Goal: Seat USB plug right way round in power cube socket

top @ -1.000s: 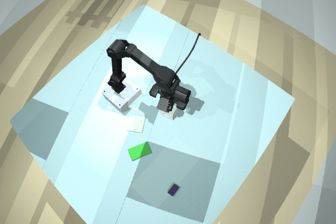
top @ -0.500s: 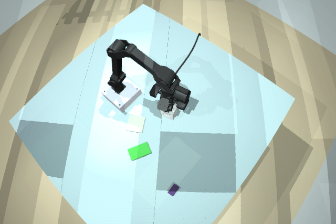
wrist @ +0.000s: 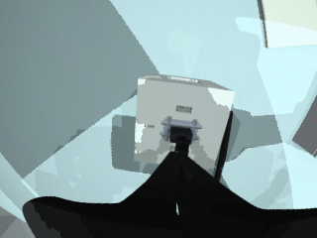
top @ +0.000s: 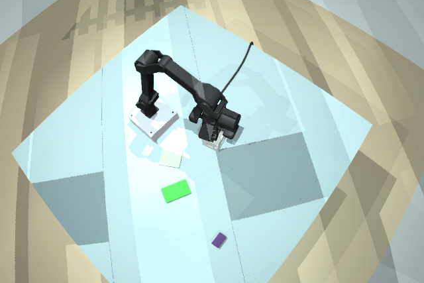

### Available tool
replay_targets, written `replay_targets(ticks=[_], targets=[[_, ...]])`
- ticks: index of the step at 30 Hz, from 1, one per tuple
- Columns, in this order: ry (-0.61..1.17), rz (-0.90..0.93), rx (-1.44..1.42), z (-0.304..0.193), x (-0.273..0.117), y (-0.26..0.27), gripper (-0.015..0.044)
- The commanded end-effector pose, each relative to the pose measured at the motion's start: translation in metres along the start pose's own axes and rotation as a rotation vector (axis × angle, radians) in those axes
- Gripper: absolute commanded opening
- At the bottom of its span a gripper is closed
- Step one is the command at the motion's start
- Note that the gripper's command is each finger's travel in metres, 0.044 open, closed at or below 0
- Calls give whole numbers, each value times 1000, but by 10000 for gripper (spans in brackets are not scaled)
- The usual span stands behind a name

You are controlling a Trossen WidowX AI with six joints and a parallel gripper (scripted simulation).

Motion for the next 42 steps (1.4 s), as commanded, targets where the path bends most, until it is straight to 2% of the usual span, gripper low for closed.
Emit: replay_targets(ticks=[1, 29, 33, 42], targets=[[8, -16, 4, 0, 6, -3, 0], [8, -16, 4, 0, 6, -3, 0], [0, 2, 0, 0, 0, 0, 95], [0, 2, 0, 0, 0, 0, 95]])
Point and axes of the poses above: the point midway between the two fingers, 35 mm back from their tips, its own x axis out along the fingers, its own y axis across the jaws, z = x × y, the point moved 3 cm from there along -x, back along the fingers, and after that the axes turned 14 degrees about -x, right-handed, at the moved point
